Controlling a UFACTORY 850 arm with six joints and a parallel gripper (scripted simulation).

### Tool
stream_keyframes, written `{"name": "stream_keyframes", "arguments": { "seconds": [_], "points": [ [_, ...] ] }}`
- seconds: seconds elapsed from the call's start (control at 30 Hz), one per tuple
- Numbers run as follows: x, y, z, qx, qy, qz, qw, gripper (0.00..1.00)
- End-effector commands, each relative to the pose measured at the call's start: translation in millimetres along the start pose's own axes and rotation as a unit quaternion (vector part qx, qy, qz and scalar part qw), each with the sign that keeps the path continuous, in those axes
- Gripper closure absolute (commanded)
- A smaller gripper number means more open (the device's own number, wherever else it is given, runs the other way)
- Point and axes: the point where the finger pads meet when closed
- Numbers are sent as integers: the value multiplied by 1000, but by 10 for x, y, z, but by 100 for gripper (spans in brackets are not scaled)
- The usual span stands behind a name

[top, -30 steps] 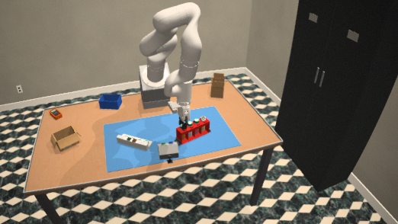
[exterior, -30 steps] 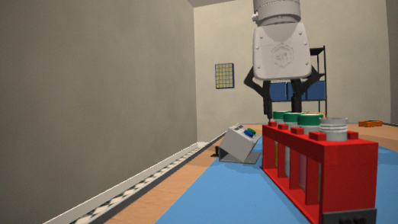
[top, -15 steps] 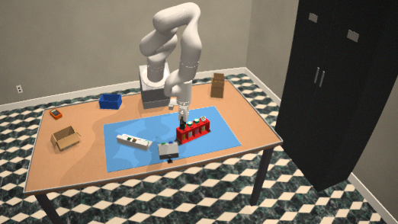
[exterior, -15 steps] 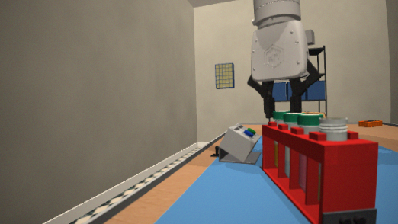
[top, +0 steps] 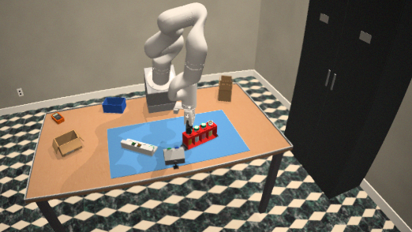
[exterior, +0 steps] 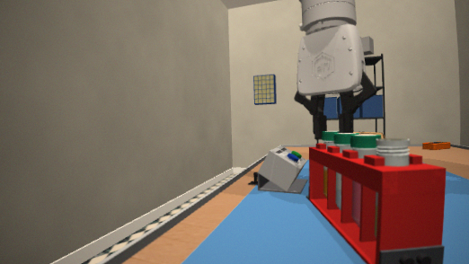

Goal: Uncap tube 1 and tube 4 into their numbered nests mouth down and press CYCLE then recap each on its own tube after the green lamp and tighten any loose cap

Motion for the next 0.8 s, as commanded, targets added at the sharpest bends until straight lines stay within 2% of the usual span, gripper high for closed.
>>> {"name": "stream_keyframes", "arguments": {
  "seconds": [0.0, 0.03, 0.17, 0.37, 0.43, 0.57, 0.67, 0.77],
  "points": [
    [1, -3, -3, 0, -1, 0, 1000, 100],
    [1, -3, -3, 0, -1, 0, 1000, 100],
    [1, -3, -2, 100, -1, 0, 995, 100],
    [3, -3, -2, 238, -1, 0, 971, 100],
    [3, -3, -2, 238, -1, 0, 971, 100],
    [4, -3, -2, 343, -1, 0, 939, 100],
    [5, -3, -2, 389, -1, 0, 921, 100],
    [5, -3, -2, 455, -1, 1, 890, 100]
  ]
}}
Point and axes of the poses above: the point where the finger pads meet when closed, its own x axis back along the fingers, its own y axis across the jaws, z = x × y, and after that the axes turned 4 degrees about -x, right-handed
